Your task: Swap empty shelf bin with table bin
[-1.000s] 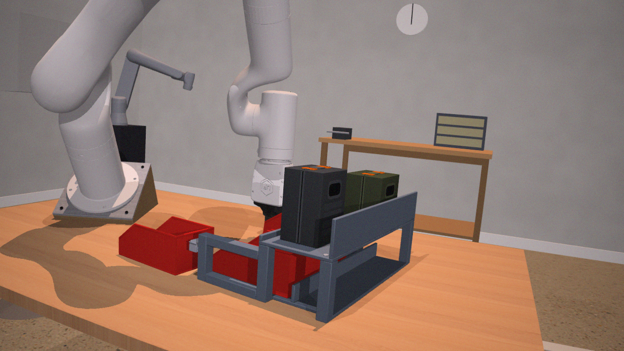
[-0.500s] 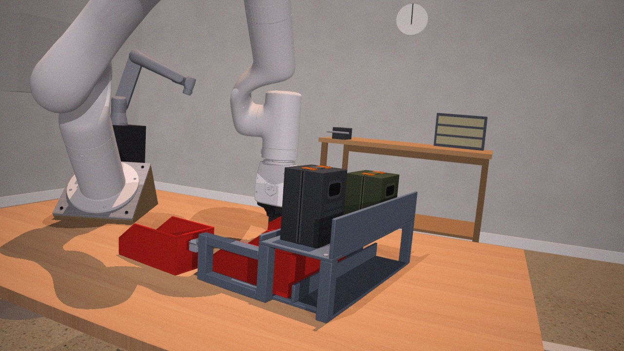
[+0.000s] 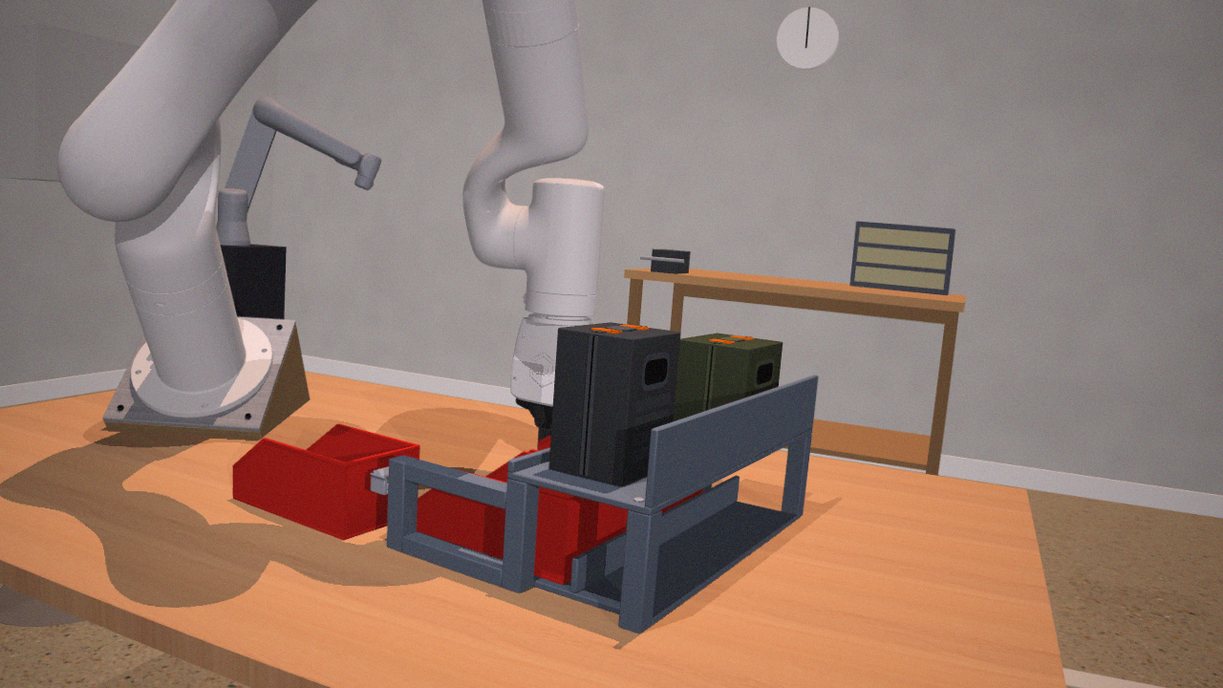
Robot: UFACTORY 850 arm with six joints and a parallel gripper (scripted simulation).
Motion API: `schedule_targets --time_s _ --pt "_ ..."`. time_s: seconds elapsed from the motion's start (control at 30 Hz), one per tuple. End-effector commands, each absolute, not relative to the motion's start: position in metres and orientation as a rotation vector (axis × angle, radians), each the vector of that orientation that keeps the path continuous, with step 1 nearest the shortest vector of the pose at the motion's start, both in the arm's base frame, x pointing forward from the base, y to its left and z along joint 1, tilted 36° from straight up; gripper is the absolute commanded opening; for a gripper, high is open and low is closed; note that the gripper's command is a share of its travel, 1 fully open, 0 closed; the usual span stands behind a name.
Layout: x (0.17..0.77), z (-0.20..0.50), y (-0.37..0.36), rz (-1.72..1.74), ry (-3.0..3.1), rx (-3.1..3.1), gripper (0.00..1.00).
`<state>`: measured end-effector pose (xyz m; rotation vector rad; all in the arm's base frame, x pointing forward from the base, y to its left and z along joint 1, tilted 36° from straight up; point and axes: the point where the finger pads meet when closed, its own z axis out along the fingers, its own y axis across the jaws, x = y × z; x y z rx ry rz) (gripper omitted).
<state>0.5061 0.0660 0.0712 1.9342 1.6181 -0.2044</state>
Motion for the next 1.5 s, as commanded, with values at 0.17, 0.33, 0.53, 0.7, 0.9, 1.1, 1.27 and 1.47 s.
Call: schedule_targets --time_s 0.17,0.33,0.53,0.7,0.9,1.1,1.27,1.47 --pt "0.518 0.076 0.066 -0.203 1.618 1.934 0.0" --pt "0.524 0.078 0.065 -0.203 1.618 1.934 0.0" --pt "0.53 0.08 0.065 -0.203 1.618 1.934 0.0" --pt "0.532 0.081 0.065 -0.203 1.618 1.934 0.0" --pt "0.535 0.082 0.064 -0.203 1.618 1.934 0.0" --pt "0.536 0.083 0.064 -0.203 1.618 1.934 0.0" --pt "0.536 0.083 0.064 -0.203 1.618 1.934 0.0" --pt "0.536 0.083 0.064 -0.203 1.618 1.934 0.0"
